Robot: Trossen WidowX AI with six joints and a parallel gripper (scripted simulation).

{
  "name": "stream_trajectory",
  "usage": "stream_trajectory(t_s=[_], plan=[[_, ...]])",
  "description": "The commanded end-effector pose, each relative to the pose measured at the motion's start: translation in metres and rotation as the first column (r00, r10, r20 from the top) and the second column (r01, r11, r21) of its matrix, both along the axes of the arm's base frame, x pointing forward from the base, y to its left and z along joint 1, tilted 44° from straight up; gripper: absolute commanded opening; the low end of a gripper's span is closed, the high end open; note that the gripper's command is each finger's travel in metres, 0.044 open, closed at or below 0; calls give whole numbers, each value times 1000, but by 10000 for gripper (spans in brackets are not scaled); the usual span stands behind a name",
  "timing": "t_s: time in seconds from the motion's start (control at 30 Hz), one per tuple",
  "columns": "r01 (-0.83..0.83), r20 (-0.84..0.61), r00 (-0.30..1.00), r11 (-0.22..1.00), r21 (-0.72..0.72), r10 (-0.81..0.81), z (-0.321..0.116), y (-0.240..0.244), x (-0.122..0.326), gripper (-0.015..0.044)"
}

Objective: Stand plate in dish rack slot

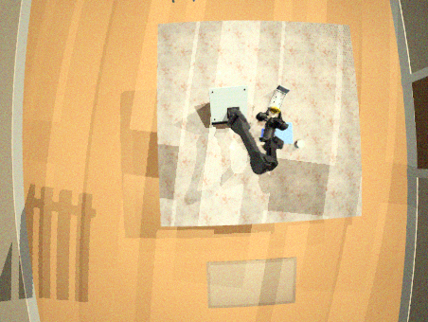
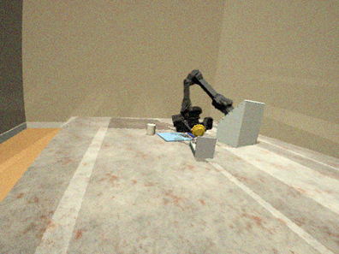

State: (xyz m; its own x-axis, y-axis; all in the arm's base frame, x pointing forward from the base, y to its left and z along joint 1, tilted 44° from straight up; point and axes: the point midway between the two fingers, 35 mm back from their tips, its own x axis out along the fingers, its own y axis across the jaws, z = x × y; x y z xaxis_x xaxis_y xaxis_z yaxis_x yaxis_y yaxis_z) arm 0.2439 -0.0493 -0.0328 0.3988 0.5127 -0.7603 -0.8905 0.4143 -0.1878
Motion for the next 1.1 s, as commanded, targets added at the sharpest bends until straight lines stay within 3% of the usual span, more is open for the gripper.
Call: stream_trajectory(t_s=[0.0,0.13,1.07], plan=[[-46,107,993,999,-14,47,2,-3,-3,0],[-71,173,982,997,-35,76,4,-6,-3,0],[-69,183,980,996,-49,77,-10,9,12,0]])
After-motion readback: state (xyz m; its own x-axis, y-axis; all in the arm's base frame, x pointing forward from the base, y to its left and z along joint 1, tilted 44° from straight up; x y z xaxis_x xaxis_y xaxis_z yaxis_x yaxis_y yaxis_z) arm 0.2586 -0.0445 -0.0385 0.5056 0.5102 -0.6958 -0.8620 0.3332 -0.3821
